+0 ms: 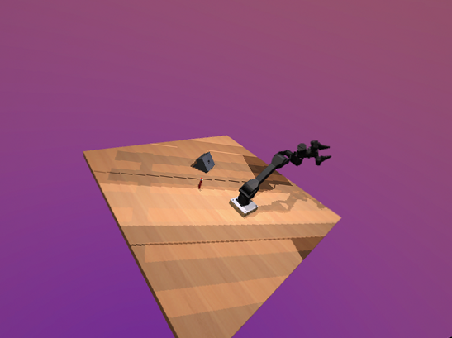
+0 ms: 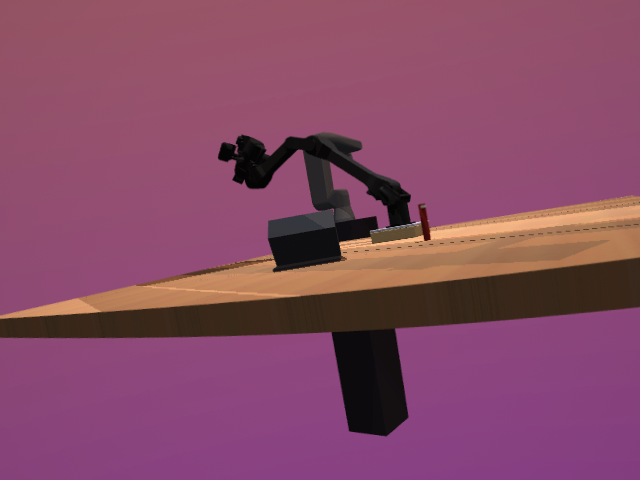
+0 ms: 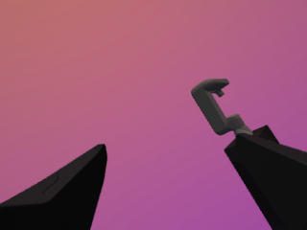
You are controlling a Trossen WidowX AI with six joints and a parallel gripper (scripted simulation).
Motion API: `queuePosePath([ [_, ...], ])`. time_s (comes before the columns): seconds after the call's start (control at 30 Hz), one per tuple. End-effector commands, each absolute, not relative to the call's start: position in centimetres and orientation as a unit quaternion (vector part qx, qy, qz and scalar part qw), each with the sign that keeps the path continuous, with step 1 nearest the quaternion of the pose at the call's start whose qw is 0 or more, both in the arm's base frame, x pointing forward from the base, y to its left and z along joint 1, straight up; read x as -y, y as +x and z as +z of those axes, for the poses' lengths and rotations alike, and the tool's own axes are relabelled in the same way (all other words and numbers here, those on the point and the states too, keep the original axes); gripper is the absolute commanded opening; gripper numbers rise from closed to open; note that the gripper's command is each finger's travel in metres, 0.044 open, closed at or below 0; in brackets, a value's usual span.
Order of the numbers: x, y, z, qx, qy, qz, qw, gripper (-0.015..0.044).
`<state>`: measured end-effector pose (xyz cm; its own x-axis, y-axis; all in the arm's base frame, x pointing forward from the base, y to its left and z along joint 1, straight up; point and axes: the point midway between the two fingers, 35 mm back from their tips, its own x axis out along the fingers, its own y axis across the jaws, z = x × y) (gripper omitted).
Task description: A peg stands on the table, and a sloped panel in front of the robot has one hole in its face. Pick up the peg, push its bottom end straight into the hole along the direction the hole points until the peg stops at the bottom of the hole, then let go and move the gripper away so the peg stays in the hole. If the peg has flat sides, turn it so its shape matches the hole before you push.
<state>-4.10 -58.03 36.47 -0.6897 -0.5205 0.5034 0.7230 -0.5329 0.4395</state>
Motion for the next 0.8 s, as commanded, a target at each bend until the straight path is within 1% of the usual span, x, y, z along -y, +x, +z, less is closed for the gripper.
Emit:
queuePosePath([
  [0.0, 58.1, -4.0, 36.5, 0.321, -0.157, -0.861, 0.363, 0.0426],
  [0.03, 58.2, -3.6, 36.5, 0.319, -0.155, -0.86, 0.367, 0.044],
  [0.4, 59.3, 5.2, 35.9, 0.274, -0.12, -0.834, 0.464, 0.044],
  [0.77, 58.9, 14.3, 34.9, 0.224, -0.084, -0.795, 0.558, 0.044],
])
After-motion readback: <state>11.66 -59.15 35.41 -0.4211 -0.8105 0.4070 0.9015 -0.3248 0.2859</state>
